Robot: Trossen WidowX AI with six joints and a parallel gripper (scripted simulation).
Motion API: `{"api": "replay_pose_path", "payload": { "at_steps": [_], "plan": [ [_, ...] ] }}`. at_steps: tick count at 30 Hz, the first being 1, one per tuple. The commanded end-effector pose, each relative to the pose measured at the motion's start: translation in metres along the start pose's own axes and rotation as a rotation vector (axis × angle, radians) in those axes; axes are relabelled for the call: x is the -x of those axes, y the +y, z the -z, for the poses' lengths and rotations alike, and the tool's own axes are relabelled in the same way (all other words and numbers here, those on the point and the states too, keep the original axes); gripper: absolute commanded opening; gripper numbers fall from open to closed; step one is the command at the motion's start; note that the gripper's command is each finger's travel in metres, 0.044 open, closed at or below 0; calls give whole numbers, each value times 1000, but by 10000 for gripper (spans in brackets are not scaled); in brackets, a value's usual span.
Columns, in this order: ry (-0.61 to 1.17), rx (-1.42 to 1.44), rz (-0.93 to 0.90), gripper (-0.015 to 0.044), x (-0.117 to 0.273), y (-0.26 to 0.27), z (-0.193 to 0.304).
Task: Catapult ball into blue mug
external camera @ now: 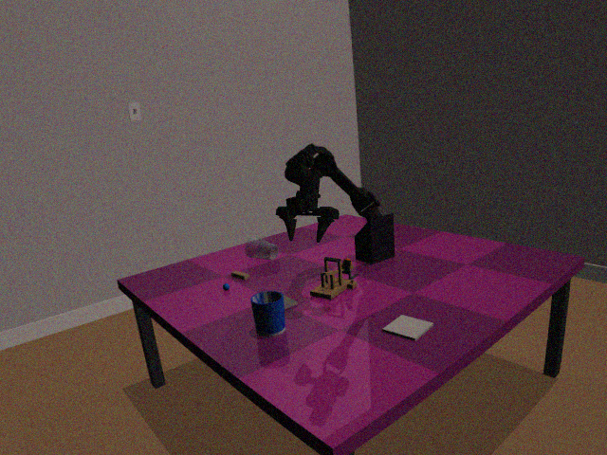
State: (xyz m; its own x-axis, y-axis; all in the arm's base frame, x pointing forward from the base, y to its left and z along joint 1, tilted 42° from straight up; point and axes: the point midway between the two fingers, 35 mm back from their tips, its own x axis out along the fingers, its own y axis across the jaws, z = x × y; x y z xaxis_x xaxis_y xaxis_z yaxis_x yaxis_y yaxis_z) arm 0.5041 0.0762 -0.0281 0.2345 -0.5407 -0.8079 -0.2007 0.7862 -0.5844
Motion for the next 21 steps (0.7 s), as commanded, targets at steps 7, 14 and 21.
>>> {"api": "replay_pose_path", "payload": {
  "at_steps": [7, 14, 21],
  "plan": [
    [-288, -8, 141, 440, 22, -40, -90],
    [-292, -8, 143, 440, 22, -41, -91],
    [-292, -8, 143, 440, 22, -41, -91]
  ]
}}
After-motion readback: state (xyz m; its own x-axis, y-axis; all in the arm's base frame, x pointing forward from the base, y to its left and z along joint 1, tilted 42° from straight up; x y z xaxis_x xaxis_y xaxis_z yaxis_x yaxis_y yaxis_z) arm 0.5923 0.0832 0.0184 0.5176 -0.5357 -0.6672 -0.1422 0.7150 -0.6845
